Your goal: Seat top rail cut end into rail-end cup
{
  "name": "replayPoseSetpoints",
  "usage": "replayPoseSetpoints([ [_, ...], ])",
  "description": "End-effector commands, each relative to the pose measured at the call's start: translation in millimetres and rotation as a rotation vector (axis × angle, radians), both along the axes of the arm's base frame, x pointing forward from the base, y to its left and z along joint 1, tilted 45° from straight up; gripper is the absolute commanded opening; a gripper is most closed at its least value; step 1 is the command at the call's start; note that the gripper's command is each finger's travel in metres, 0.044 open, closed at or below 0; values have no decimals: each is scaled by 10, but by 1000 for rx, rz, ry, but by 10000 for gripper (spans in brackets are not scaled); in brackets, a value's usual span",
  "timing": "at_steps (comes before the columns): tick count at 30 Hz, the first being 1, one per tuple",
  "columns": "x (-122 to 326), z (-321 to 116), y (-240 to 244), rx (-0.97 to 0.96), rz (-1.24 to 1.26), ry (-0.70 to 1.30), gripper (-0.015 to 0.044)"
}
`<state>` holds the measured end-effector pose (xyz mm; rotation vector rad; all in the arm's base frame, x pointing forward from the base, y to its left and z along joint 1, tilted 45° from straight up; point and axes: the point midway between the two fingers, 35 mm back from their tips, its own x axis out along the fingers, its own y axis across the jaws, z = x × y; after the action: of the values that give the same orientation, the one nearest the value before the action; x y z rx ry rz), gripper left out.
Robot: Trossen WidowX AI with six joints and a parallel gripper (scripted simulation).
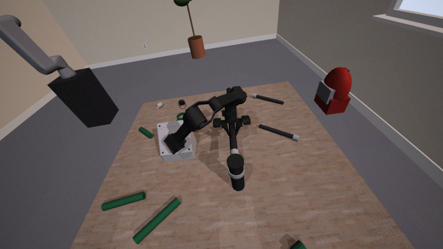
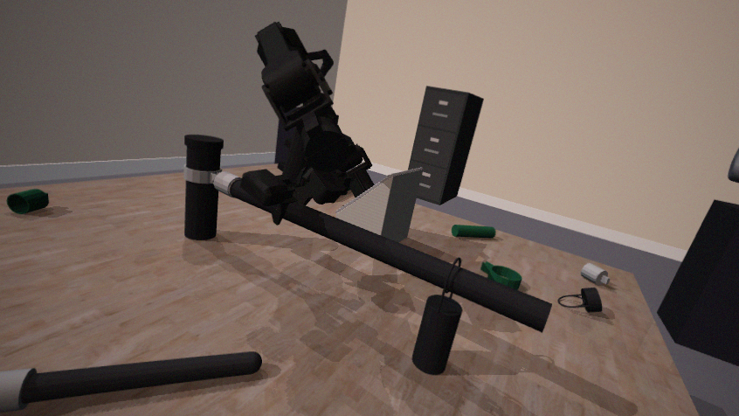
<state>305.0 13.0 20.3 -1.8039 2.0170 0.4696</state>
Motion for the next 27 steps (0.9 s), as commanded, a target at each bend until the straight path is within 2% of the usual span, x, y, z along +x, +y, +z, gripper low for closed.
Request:
replayPoseSetpoints([
  [1, 11, 57, -9, -9, 12, -2, 0],
  [27, 0, 0, 0, 0, 0, 0, 0],
])
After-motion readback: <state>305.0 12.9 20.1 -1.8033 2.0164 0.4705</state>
